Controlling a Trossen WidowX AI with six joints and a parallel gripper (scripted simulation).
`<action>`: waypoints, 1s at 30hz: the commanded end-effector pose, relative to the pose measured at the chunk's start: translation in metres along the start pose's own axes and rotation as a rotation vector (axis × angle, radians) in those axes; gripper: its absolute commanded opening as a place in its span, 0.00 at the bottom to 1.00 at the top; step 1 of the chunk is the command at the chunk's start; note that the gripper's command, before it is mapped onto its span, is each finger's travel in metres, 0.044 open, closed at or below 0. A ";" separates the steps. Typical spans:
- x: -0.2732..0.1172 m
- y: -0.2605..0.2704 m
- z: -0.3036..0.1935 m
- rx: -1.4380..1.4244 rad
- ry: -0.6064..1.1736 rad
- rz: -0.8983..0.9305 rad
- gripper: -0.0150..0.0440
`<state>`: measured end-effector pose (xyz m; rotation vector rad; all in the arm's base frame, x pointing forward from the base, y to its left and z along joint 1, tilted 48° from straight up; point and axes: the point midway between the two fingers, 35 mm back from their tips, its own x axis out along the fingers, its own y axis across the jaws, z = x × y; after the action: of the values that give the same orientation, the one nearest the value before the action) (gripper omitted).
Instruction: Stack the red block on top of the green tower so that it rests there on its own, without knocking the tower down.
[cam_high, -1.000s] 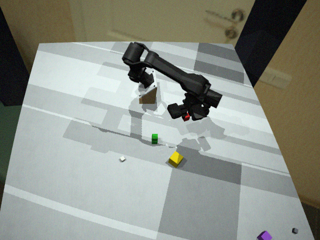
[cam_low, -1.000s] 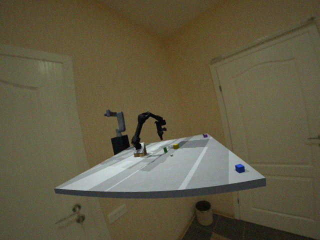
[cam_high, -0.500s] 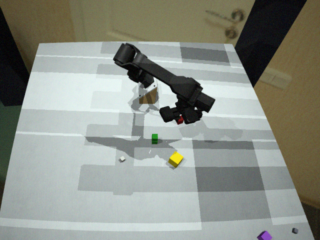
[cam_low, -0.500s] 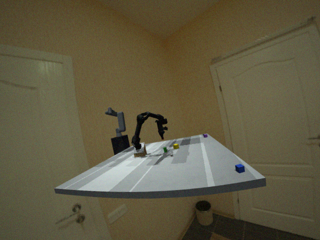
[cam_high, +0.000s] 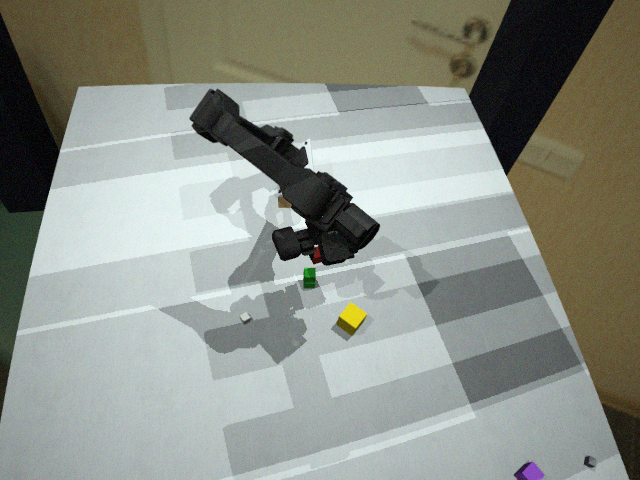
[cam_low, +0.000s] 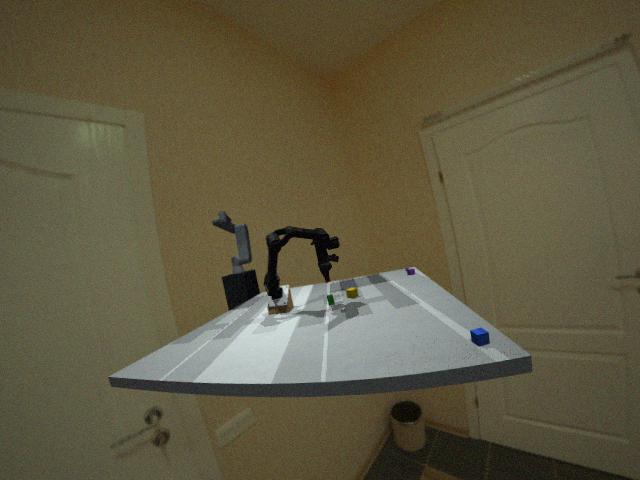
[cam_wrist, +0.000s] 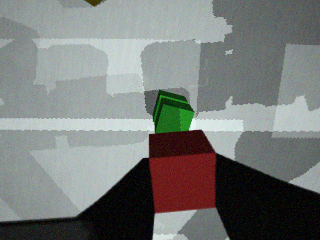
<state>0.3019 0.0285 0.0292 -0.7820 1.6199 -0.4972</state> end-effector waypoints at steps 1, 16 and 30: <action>0.002 -0.006 -0.003 -0.017 0.003 -0.010 0.25; 0.048 -0.006 -0.005 -0.017 0.003 -0.012 0.25; 0.070 -0.007 -0.006 -0.017 0.004 -0.013 0.25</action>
<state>0.2934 -0.0257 -0.0125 -0.7953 1.6242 -0.4960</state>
